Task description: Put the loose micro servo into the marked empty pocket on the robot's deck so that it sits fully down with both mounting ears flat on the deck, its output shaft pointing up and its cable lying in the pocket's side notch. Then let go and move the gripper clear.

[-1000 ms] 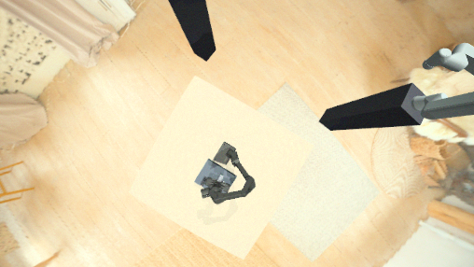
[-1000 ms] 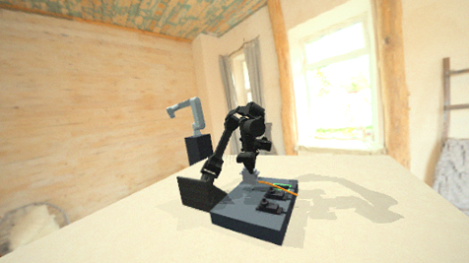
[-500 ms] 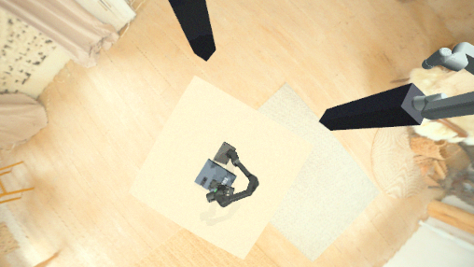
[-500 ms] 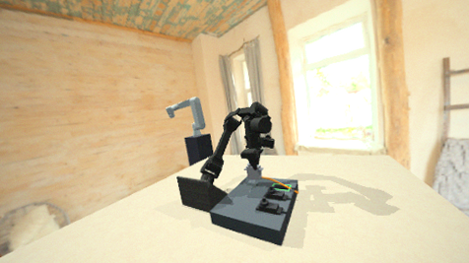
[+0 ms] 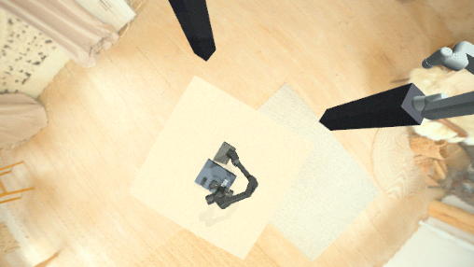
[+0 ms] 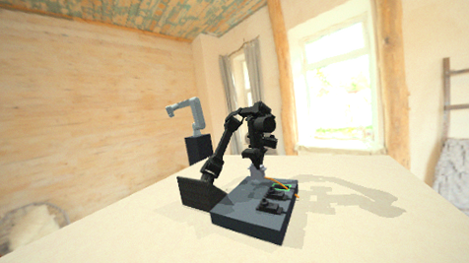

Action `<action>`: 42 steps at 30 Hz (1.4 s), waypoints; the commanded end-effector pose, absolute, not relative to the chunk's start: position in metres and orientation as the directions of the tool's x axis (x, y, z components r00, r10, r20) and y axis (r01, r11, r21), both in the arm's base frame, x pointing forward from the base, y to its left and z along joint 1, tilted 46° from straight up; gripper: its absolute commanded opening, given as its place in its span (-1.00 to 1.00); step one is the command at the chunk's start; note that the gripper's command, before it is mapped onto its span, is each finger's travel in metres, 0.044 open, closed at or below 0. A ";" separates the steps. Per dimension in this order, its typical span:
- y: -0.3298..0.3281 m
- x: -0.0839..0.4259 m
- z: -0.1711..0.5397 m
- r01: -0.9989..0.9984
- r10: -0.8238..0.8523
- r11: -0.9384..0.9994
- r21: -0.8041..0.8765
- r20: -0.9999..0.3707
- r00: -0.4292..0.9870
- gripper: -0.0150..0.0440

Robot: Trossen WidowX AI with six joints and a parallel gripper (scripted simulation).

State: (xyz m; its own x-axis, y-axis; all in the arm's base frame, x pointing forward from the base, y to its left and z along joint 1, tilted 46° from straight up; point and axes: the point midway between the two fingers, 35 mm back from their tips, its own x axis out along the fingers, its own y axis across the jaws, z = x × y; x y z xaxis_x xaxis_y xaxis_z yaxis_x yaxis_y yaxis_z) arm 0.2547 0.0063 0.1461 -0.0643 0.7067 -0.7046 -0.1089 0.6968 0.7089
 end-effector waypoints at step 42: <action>0.028 0.348 0.134 -0.080 0.709 0.699 0.711 -0.703 -0.054 -0.49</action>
State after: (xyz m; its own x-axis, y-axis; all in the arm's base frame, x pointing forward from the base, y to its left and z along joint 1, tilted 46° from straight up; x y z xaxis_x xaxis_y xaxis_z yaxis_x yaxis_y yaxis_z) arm 0.3482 0.0265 0.1338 -0.0646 0.7072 -0.7040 -0.0815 0.6994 0.7101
